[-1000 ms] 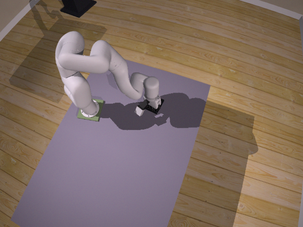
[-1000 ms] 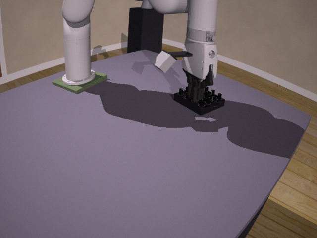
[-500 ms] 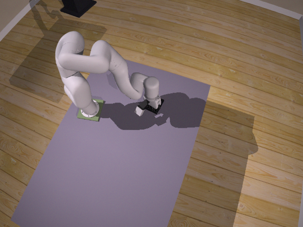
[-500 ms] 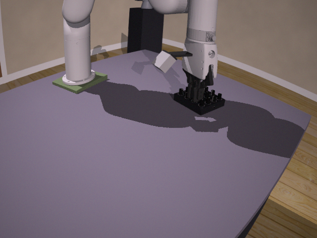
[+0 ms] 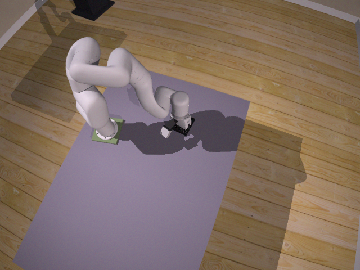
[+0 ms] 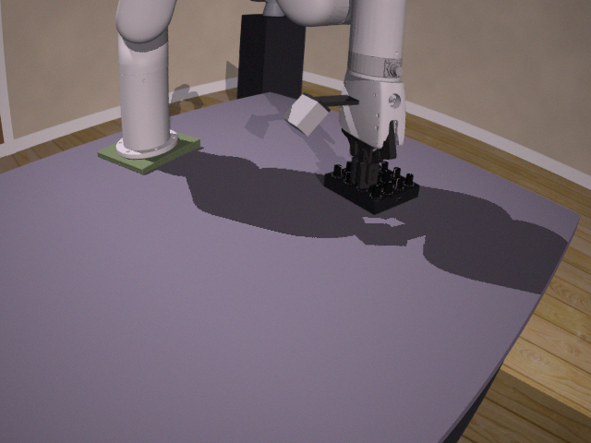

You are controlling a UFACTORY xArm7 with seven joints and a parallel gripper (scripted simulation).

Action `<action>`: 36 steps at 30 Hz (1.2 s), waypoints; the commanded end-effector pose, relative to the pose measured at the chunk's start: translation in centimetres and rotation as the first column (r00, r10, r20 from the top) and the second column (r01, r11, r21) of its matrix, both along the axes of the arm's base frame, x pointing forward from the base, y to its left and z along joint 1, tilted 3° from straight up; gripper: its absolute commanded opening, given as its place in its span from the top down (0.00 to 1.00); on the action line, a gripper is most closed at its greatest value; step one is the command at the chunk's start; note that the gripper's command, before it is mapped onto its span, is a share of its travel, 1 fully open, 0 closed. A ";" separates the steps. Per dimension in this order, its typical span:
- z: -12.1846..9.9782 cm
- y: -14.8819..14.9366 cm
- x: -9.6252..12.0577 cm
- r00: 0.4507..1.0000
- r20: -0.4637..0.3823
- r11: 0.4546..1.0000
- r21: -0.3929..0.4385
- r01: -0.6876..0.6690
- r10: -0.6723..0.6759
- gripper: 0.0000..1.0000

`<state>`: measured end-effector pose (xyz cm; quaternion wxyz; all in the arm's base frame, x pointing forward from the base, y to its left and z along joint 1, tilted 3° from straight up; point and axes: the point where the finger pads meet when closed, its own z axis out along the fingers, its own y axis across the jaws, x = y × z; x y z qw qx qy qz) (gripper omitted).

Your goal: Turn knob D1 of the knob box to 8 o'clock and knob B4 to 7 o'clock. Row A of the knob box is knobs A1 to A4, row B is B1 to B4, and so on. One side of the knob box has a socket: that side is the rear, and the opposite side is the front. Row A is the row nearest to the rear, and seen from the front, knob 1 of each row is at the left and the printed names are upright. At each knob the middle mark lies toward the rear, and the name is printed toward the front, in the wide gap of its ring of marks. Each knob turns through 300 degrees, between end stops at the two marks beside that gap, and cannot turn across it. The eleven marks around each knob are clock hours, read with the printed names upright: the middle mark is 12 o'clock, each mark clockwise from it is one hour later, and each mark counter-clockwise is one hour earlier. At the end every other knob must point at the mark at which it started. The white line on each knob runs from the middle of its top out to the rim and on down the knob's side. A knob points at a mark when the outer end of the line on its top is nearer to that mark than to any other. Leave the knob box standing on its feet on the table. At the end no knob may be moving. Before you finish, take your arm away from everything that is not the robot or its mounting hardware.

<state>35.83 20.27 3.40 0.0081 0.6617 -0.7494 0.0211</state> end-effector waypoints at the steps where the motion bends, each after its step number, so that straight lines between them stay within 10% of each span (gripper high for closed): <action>1: 0.1 0.1 0.1 1.000 0.003 1.000 0.002 0.000 0.000 0.92; 36: 0.1 0.1 0.1 0.988 -0.004 0.988 0.000 -0.155 0.155 0.92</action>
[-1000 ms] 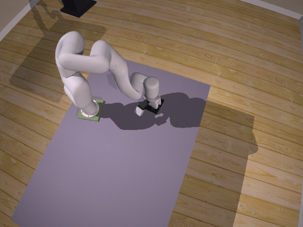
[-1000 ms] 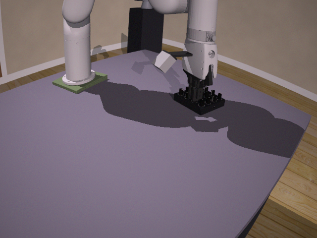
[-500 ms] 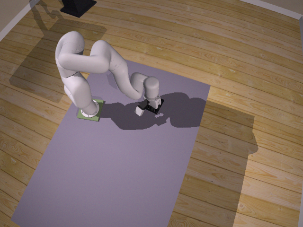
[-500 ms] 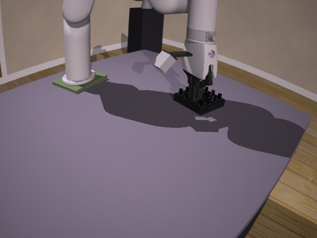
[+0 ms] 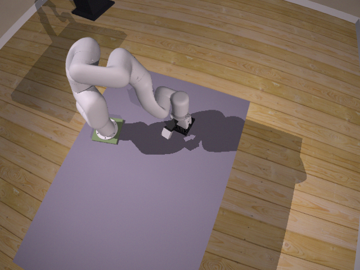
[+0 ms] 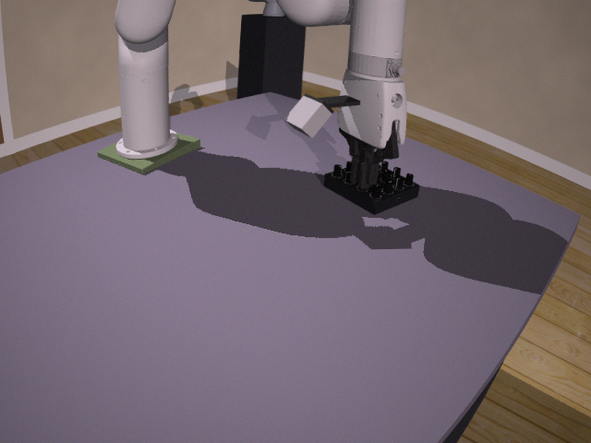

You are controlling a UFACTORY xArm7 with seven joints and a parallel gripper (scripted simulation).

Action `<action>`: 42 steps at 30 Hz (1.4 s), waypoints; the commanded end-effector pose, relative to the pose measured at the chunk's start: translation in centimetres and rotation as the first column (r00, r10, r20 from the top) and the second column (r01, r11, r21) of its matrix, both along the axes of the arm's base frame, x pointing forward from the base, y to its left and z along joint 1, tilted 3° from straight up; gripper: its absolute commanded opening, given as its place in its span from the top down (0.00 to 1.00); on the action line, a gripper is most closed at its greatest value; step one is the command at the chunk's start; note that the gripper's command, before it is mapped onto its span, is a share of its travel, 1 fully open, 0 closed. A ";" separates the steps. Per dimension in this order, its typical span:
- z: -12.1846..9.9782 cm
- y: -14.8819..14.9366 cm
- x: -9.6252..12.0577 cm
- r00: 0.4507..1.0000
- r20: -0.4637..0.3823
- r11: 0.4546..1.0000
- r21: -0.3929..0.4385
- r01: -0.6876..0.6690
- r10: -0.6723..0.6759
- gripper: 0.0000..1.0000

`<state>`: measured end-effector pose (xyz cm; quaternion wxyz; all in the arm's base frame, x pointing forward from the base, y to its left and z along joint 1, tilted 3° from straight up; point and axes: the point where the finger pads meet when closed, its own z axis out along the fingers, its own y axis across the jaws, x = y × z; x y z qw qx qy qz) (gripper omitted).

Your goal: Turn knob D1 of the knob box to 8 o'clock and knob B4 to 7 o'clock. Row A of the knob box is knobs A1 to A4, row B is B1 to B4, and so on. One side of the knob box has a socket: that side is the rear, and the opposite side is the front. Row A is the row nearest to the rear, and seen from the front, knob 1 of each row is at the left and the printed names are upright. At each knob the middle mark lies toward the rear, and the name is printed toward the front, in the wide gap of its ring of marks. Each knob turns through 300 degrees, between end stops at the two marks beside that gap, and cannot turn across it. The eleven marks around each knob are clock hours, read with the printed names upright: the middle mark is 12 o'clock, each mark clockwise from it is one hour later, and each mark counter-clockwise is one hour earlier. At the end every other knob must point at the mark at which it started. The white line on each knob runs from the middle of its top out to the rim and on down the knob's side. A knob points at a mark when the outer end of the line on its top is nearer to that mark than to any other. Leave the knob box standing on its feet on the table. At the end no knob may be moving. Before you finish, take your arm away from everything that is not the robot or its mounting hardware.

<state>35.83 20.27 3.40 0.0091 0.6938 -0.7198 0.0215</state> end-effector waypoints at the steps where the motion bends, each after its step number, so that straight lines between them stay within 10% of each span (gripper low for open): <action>1: 0.1 0.1 0.1 0.996 -0.002 0.996 0.002 -0.095 0.095 0.92; 42: 0.1 0.1 0.1 0.962 -0.010 0.962 0.000 -0.273 0.273 0.81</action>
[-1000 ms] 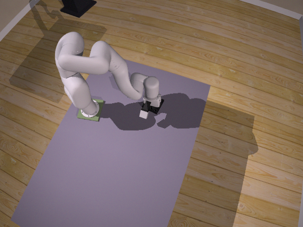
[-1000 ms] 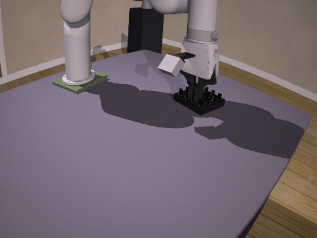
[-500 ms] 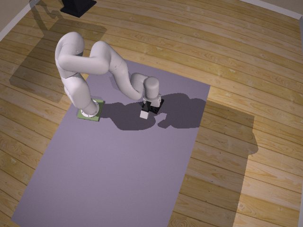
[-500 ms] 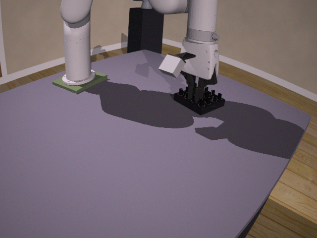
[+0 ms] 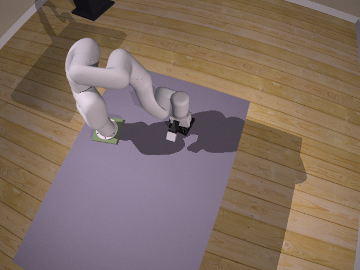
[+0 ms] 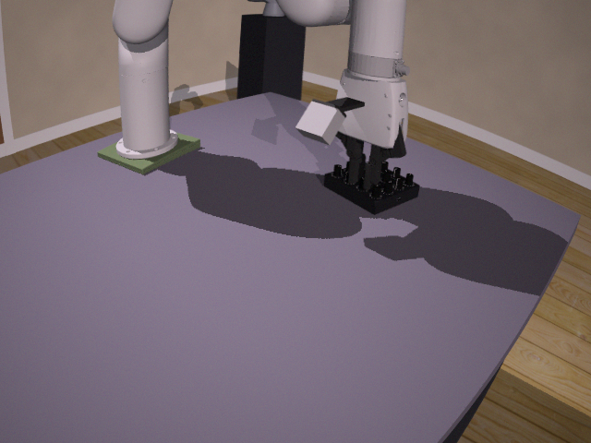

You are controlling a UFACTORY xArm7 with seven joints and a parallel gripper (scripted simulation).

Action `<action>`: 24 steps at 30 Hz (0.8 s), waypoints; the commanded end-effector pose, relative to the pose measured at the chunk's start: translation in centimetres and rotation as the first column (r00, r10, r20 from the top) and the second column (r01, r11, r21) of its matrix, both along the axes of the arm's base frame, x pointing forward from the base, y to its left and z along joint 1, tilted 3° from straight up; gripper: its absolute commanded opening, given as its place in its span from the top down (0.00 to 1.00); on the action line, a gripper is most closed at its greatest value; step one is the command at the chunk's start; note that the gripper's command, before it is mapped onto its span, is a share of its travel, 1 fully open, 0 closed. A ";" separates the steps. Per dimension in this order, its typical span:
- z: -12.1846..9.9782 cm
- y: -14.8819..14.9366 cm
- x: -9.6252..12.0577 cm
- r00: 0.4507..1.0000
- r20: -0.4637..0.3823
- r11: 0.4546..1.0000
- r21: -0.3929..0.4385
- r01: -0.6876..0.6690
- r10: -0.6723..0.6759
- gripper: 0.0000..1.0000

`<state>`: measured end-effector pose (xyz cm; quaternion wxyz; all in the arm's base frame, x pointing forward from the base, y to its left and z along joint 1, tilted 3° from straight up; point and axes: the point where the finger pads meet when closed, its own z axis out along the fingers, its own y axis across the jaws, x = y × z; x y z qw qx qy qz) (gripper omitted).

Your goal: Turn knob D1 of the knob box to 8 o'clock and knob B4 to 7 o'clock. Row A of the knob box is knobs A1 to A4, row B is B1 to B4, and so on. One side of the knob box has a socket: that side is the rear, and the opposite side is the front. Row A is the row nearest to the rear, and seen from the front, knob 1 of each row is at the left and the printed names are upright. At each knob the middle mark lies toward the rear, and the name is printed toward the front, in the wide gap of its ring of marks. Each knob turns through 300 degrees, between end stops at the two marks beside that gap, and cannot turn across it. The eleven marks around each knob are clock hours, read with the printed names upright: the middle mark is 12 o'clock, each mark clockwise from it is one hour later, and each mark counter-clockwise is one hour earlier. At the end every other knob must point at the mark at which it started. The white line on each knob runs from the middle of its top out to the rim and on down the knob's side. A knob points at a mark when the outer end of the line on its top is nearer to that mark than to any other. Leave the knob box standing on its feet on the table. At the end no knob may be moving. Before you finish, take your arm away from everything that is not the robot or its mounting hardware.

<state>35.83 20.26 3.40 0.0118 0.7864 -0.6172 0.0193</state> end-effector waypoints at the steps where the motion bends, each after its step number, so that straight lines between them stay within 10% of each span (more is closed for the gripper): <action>1: 0.1 0.1 0.1 1.000 0.003 1.000 0.002 0.000 0.000 0.81; 24: 3.2 0.2 0.1 1.000 0.003 1.000 0.002 0.000 0.000 0.81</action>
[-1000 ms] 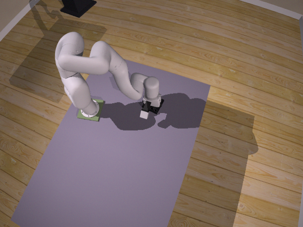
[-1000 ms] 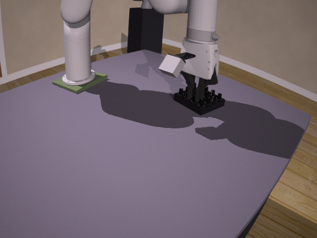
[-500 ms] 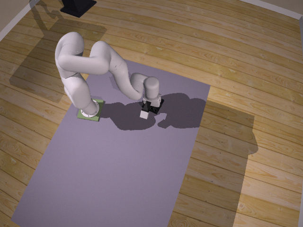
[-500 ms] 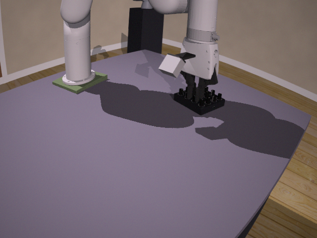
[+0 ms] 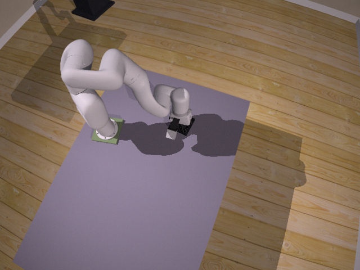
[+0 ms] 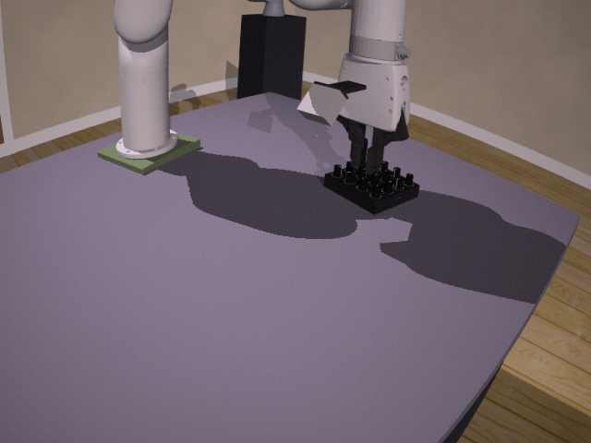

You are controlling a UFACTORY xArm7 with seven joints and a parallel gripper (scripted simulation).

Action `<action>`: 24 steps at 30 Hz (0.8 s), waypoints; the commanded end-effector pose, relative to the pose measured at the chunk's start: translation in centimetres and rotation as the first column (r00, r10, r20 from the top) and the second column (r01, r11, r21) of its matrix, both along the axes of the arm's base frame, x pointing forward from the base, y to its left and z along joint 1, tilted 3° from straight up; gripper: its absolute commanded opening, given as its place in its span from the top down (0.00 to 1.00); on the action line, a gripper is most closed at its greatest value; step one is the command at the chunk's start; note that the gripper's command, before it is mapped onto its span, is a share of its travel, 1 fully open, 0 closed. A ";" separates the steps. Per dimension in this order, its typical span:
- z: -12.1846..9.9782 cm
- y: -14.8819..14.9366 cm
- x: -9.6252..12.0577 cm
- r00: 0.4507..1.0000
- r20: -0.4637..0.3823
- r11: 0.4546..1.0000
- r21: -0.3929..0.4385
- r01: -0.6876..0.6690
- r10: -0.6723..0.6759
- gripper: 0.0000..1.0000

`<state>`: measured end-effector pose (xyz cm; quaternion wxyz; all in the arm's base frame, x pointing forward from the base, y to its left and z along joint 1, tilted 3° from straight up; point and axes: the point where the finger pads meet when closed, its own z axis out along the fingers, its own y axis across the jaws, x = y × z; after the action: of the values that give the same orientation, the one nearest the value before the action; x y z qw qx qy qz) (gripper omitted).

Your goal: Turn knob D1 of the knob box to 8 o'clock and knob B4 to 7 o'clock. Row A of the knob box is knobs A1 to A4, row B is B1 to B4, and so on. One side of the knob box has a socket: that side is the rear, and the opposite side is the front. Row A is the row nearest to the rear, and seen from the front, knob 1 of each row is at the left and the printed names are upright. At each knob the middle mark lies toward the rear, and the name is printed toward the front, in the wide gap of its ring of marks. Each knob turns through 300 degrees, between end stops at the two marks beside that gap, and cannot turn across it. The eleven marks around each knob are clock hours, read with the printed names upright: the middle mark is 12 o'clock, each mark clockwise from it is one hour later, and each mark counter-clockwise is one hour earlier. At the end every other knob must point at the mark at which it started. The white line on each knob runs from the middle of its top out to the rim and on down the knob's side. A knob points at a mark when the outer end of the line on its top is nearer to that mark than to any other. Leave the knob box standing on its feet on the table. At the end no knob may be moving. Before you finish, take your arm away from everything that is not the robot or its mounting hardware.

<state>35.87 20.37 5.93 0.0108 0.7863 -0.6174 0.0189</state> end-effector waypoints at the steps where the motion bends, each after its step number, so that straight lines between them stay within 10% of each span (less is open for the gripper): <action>1: 0.8 0.1 0.0 1.000 0.002 1.000 0.000 -0.001 0.001 0.81; 24: 1.2 0.4 -0.1 0.999 0.004 0.999 0.001 0.045 -0.045 0.81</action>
<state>35.74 20.46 7.00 0.0118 0.7829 -0.6218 0.0193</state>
